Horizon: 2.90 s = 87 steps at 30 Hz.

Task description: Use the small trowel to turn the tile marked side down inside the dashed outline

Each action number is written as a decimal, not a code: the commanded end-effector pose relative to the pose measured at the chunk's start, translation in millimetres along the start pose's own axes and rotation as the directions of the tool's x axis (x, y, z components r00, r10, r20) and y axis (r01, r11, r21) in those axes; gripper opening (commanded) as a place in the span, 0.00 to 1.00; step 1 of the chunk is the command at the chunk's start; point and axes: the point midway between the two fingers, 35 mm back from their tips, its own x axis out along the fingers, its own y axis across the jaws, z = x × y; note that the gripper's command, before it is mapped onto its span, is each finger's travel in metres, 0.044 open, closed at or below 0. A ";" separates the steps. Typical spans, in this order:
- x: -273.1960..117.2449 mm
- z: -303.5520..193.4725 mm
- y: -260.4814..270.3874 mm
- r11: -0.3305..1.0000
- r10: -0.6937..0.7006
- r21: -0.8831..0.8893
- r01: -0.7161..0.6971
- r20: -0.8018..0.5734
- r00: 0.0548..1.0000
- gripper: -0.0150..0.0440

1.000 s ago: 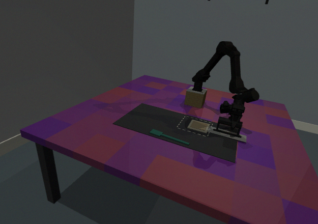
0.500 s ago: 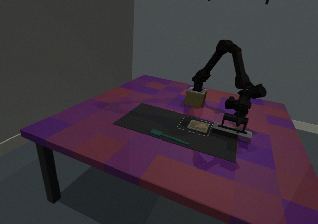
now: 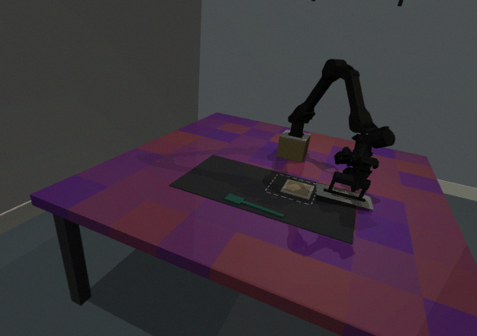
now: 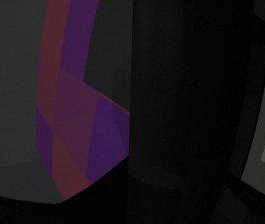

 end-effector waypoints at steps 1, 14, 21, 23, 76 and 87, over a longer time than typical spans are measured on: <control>3.1 2.4 2.2 0.997 -0.035 -0.072 0.032 -0.040 0.999 0.25; 14.5 13.2 -7.7 0.931 -0.195 -0.347 0.116 -0.203 0.959 0.25; 16.4 18.8 -11.7 0.875 -0.264 -0.473 0.098 -0.298 0.917 0.25; 16.4 20.4 -12.6 0.859 -0.281 -0.505 0.084 -0.326 0.903 0.25; -4.4 56.5 -9.4 0.592 -0.299 -0.568 -0.572 -0.814 0.499 0.25; 8.9 55.0 -21.2 0.592 -0.299 -0.568 -0.571 -0.813 0.499 0.25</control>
